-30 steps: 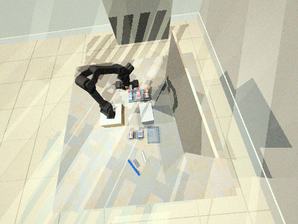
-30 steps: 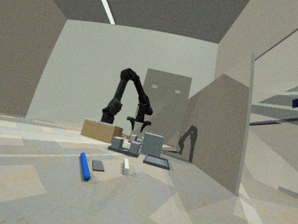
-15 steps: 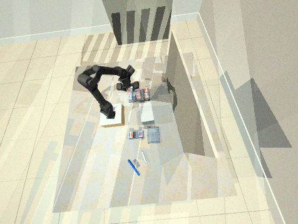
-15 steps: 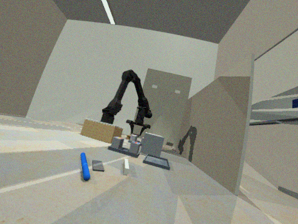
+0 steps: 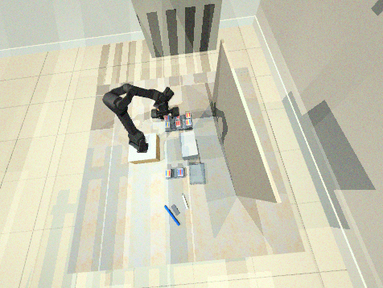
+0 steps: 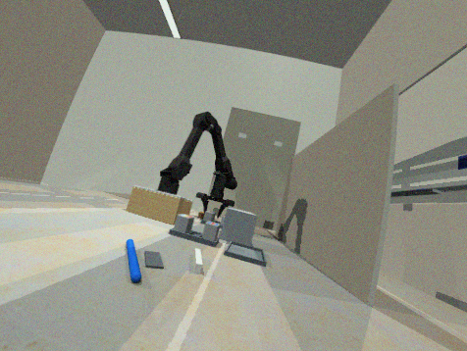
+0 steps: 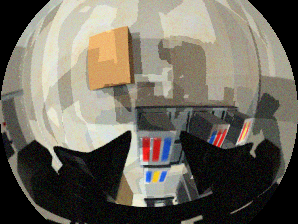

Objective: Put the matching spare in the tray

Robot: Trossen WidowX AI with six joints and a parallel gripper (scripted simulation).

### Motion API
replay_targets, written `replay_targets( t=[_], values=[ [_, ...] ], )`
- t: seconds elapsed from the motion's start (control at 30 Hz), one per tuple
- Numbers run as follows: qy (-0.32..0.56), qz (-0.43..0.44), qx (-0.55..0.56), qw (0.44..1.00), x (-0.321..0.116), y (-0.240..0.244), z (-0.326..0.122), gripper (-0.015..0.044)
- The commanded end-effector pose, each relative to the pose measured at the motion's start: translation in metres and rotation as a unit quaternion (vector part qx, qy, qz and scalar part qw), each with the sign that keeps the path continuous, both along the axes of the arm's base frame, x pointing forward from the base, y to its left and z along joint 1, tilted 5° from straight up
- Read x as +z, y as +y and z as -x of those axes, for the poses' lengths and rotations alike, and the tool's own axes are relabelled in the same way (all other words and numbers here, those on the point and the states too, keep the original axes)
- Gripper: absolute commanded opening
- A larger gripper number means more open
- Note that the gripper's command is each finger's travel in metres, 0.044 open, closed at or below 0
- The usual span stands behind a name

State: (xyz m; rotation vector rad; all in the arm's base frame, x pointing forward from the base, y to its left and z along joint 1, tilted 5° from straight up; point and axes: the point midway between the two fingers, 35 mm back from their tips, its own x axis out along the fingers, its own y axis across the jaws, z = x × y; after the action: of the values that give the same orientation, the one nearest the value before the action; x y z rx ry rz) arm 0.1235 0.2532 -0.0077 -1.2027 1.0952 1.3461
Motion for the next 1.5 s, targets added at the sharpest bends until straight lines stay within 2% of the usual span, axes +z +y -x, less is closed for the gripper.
replay_targets(
  t=[0.0,0.4,0.6,0.8,0.93,1.2,1.47],
  values=[
    [0.002,0.004,-0.002,1.000,-0.010,-0.002,0.002,0.0300],
    [0.002,0.004,-0.002,1.000,-0.012,-0.002,0.002,0.0300],
    [0.002,0.003,0.000,1.000,-0.011,-0.002,0.002,0.0142],
    [0.002,0.003,0.000,1.000,-0.011,-0.002,0.002,0.0103],
    [0.002,0.003,0.000,1.000,-0.011,-0.002,0.002,0.0000],
    [0.002,0.003,0.000,1.000,-0.010,-0.002,0.002,0.0000],
    [0.002,0.003,-0.001,1.000,0.042,-0.005,-0.001,0.0000]
  ],
)
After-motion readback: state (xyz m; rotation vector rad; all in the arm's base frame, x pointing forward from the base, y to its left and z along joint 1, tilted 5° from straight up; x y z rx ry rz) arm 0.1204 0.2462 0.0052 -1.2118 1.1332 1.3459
